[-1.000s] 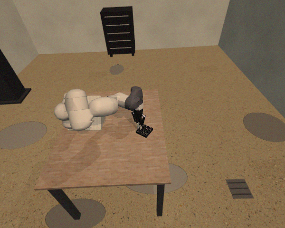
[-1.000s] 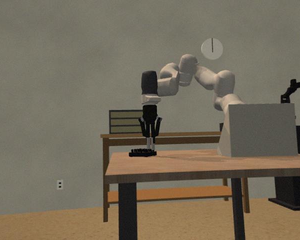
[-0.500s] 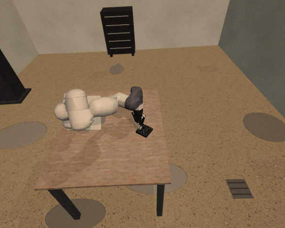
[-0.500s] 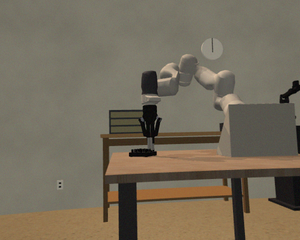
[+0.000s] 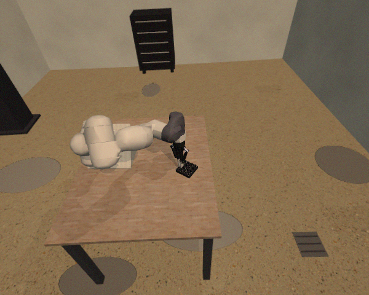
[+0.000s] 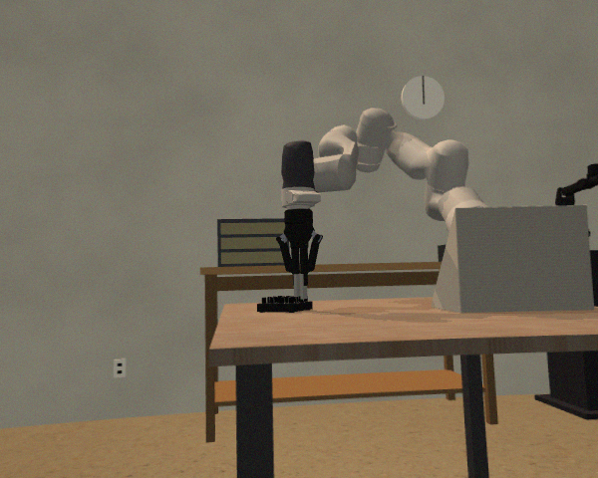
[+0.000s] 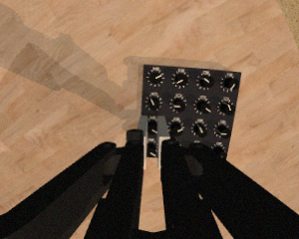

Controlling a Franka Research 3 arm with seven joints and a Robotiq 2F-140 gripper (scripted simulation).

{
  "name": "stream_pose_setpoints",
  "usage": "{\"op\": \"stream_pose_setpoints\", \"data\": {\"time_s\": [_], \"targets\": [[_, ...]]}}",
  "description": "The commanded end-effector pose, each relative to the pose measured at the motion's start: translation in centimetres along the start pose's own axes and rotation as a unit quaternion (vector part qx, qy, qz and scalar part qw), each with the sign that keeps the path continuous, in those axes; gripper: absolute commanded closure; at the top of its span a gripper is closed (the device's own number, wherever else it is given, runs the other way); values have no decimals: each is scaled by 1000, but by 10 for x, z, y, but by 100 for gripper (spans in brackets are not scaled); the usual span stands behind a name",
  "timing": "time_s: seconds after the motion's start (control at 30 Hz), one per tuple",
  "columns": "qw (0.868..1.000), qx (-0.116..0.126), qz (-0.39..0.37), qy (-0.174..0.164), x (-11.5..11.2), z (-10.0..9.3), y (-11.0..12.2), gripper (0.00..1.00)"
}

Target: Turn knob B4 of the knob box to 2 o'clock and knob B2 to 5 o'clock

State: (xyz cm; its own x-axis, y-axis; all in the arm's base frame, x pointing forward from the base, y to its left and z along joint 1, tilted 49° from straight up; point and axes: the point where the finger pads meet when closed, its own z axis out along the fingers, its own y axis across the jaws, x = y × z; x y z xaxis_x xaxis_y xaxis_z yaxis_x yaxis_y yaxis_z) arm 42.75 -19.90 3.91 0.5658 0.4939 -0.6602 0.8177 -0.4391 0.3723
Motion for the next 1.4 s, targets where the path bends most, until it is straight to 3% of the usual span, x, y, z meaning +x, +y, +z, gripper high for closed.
{"op": "stream_pose_setpoints", "data": {"time_s": [0.0, 0.93, 1.37], "targets": [[1000, 0, 2, 0, 0, 2, 1, 95], [999, 0, 35, 0, 0, 2, 1, 95], [992, 0, 123, 0, 0, 2, 1, 95]]}}
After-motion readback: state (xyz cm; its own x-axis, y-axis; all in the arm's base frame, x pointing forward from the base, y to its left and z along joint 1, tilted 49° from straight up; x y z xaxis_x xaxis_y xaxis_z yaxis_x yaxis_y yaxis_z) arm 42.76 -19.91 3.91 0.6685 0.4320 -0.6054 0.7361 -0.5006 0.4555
